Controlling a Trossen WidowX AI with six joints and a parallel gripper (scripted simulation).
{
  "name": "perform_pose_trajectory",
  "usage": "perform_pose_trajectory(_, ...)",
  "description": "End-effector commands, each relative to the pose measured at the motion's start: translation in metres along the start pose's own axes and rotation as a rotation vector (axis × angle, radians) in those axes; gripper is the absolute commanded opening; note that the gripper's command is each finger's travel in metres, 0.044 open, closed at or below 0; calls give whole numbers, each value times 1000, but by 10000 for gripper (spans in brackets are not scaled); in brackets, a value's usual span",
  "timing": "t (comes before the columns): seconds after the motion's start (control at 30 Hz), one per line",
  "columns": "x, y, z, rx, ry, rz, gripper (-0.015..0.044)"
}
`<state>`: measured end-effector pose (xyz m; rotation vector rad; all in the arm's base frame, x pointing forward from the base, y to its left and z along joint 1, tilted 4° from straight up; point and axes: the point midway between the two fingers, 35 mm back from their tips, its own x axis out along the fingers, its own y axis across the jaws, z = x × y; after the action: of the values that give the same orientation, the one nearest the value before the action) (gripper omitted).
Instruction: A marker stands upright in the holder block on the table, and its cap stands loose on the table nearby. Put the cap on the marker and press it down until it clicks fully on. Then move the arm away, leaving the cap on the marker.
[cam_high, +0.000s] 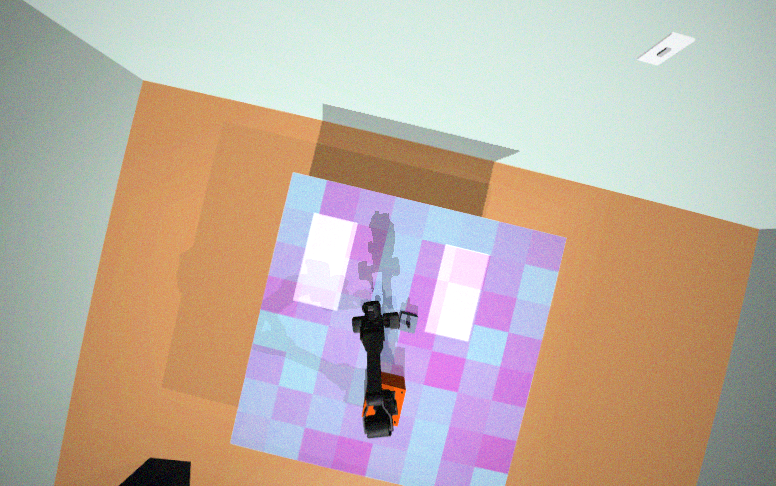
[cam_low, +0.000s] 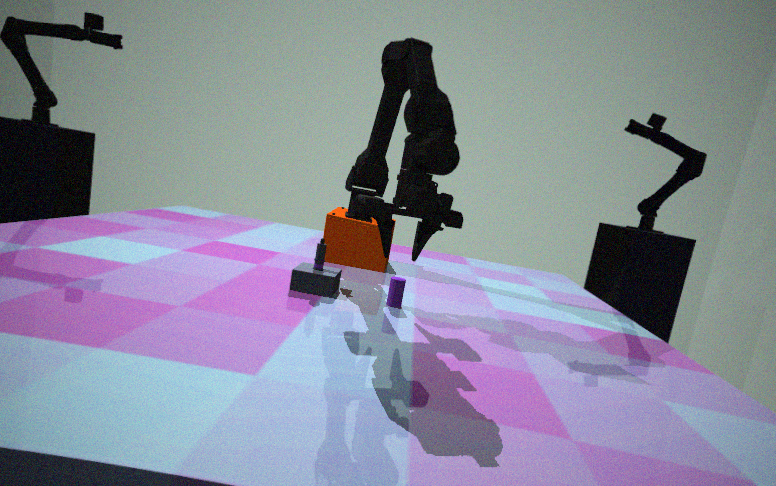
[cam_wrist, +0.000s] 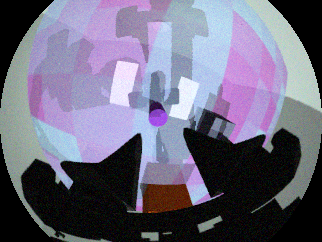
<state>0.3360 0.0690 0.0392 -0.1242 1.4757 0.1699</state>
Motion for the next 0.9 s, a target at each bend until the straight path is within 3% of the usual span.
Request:
perform_pose_trajectory(0.0, 9, 1, 2, 7, -9, 6, 238)
perform_pose_trajectory(0.87, 51, 2, 5, 7, -9, 7, 238)
